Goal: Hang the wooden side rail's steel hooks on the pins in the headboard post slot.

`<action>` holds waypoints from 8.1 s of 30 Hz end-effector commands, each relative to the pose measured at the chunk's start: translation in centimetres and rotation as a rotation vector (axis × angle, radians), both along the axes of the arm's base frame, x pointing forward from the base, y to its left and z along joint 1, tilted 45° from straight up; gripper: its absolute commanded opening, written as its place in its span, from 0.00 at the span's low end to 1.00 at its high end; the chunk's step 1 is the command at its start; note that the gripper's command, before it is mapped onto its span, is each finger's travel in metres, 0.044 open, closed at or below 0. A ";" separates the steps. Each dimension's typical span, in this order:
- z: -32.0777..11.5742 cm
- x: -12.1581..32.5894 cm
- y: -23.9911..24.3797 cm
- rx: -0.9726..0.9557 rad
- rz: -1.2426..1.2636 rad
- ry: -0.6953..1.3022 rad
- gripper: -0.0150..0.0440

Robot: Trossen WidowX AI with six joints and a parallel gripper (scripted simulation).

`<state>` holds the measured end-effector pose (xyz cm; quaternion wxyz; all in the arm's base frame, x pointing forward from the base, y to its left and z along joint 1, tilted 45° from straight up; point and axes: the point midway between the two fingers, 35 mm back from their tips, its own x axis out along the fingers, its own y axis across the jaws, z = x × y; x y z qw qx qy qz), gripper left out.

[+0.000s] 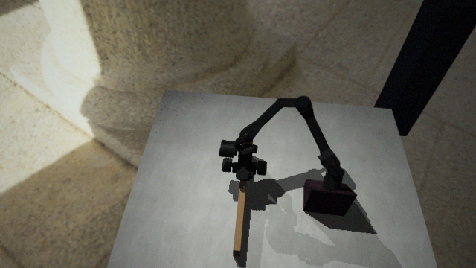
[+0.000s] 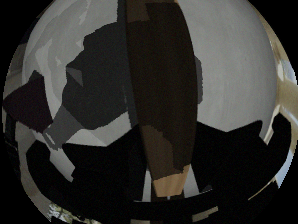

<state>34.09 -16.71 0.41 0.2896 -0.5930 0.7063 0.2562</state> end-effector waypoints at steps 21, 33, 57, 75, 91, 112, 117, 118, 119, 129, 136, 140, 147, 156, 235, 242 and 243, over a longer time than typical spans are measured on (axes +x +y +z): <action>0.4 0.1 -0.1 -0.001 0.007 -0.006 0.25; 0.5 0.1 -0.2 -0.001 0.007 -0.006 0.25; 0.7 0.1 -0.4 -0.001 0.007 -0.006 0.25; 0.9 0.2 -0.5 -0.001 0.007 -0.006 0.25; 1.0 0.1 -0.6 -0.002 0.007 -0.006 0.25; 1.1 0.1 -0.8 -0.002 0.007 -0.006 0.25; 1.1 0.0 -0.9 -0.002 0.007 -0.006 0.25; 1.2 0.0 -0.9 -0.002 0.007 -0.006 0.25; 1.2 0.0 -0.9 -0.002 0.007 -0.006 0.25; 1.2 0.0 -1.0 -0.002 0.007 -0.006 0.25; 1.3 0.1 -1.0 -0.002 0.007 -0.006 0.25; 1.4 0.1 -1.0 -0.002 0.007 -0.006 0.25; 1.4 0.0 -1.1 -0.002 0.007 -0.006 0.25; 1.5 0.0 -1.1 -0.002 0.007 -0.006 0.25; 2.1 -0.1 -1.8 -0.002 0.007 -0.006 0.25; 2.1 -0.2 -1.8 -0.002 0.007 -0.006 0.25; 2.1 -0.1 -1.8 -0.002 0.007 -0.006 0.25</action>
